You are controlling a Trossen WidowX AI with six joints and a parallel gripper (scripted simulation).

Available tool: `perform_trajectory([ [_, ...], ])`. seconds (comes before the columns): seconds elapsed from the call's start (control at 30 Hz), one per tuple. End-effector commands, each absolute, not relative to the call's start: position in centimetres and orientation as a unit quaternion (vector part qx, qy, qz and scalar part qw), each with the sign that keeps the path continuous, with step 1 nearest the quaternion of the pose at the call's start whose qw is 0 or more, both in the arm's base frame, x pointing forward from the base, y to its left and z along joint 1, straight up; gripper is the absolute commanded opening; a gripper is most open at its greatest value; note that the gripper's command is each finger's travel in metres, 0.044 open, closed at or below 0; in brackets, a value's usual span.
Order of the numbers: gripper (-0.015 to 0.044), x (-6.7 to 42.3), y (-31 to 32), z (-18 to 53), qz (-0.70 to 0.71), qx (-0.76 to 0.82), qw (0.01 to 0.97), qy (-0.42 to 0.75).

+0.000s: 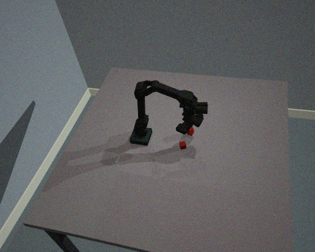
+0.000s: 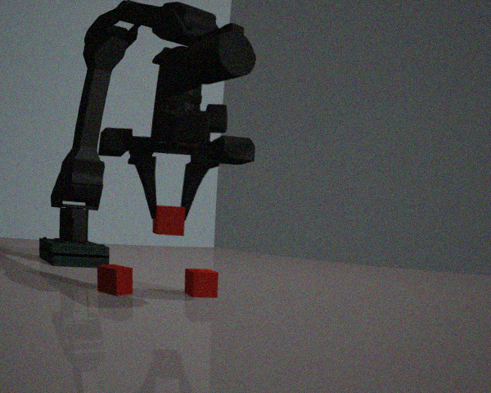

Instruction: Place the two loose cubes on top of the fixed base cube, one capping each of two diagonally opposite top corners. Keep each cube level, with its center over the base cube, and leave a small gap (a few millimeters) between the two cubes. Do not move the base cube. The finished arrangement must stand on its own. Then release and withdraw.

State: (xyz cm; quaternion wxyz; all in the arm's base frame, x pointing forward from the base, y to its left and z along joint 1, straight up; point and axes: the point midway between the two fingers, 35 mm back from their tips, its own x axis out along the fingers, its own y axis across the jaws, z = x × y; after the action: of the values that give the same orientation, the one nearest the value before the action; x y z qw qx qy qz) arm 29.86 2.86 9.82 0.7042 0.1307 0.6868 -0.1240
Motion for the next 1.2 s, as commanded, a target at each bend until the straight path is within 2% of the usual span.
perform_trajectory([
  [0.0, 0.0105, 29.7, 4.0, 9.5, -0.162, 0.168, 0.695, 0.68],
  [0.73, 0.0105, 28.6, 9.9, 8.4, -0.342, 0.355, 0.62, 0.61],
  [1.17, 0.0105, 28.5, 10.0, 8.3, -0.347, 0.36, 0.617, 0.608],
])
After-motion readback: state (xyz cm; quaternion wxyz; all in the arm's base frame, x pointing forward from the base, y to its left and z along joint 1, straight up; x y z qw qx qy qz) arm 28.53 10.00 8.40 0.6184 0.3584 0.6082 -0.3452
